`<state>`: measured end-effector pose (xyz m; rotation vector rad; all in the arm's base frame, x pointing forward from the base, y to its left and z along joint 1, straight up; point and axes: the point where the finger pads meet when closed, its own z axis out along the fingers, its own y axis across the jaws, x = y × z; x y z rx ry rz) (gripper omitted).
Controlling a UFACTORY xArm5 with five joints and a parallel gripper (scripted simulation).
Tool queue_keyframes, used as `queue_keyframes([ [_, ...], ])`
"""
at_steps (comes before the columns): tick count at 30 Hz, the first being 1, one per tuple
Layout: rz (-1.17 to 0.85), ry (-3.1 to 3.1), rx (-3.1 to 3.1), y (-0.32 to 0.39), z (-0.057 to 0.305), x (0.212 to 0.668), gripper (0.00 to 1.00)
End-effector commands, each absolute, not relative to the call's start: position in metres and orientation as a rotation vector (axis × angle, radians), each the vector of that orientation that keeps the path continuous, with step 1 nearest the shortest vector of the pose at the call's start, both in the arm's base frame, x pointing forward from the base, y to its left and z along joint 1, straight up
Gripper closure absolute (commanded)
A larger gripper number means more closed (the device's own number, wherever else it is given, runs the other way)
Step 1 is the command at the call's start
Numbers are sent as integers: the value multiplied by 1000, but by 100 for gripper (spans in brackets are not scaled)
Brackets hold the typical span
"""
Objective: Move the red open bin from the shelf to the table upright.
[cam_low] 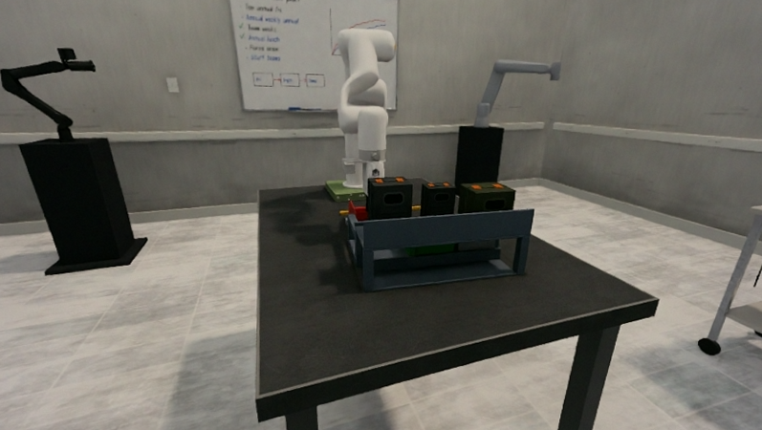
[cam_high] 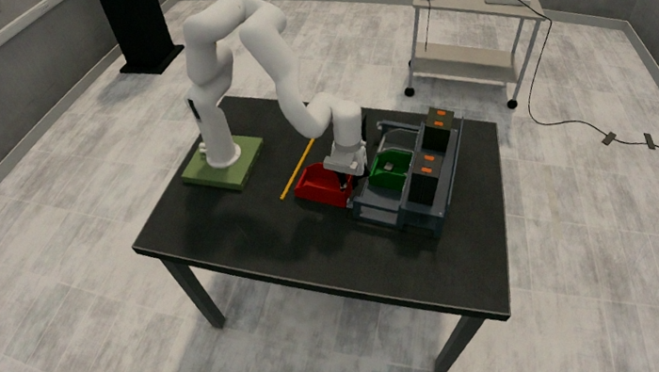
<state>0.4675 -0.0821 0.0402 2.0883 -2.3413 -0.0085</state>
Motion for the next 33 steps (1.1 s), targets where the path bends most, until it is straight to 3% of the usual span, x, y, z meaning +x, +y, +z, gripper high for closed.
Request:
queue_keyframes([
  [1,-3,-2343,2090,-82,42,469,66],
  [19,-3,-2343,2090,-82,42,469,66],
  [33,-3,-2343,2090,-82,74,469,66],
])
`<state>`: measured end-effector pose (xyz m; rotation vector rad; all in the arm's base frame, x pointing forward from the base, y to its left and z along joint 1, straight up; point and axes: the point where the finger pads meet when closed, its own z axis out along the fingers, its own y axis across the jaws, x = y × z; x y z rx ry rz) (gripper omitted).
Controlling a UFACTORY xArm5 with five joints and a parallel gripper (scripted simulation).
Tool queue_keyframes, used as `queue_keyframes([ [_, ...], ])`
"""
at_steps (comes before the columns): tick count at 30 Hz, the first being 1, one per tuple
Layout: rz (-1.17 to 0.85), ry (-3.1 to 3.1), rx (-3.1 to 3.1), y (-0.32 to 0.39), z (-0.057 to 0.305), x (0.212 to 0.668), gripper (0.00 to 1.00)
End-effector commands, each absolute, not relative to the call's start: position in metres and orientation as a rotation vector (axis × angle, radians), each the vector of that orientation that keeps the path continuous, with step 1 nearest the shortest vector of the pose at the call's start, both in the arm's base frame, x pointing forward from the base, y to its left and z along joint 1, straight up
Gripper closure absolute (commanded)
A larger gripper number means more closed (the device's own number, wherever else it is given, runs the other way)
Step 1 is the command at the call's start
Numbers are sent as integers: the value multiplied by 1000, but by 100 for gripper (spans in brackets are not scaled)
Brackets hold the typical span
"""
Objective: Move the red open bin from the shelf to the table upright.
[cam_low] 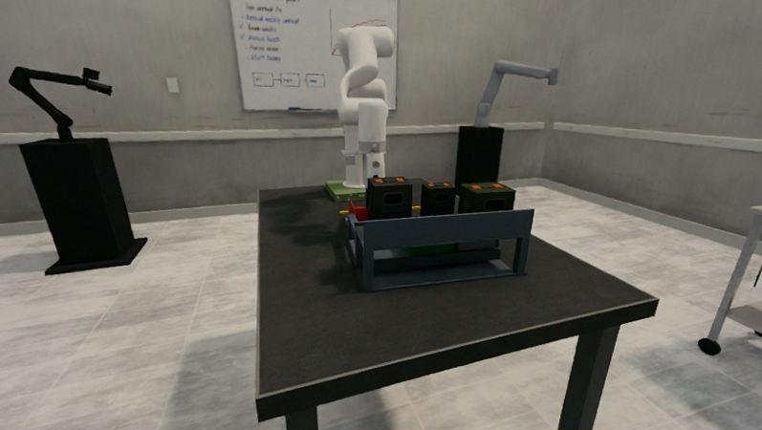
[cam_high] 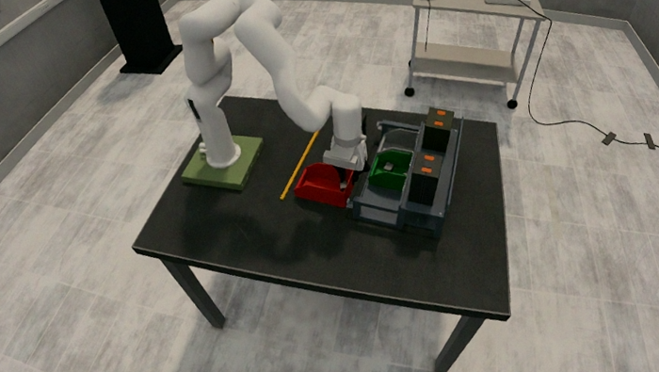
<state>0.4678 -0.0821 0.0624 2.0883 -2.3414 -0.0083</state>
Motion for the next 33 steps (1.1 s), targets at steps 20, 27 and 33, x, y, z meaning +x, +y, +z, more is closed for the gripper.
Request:
queue_keyframes([
  [20,-3,-2343,2090,-82,102,469,66],
  [27,-3,-2343,2090,-82,102,469,66],
  [33,-3,-2343,2090,-82,102,469,66],
])
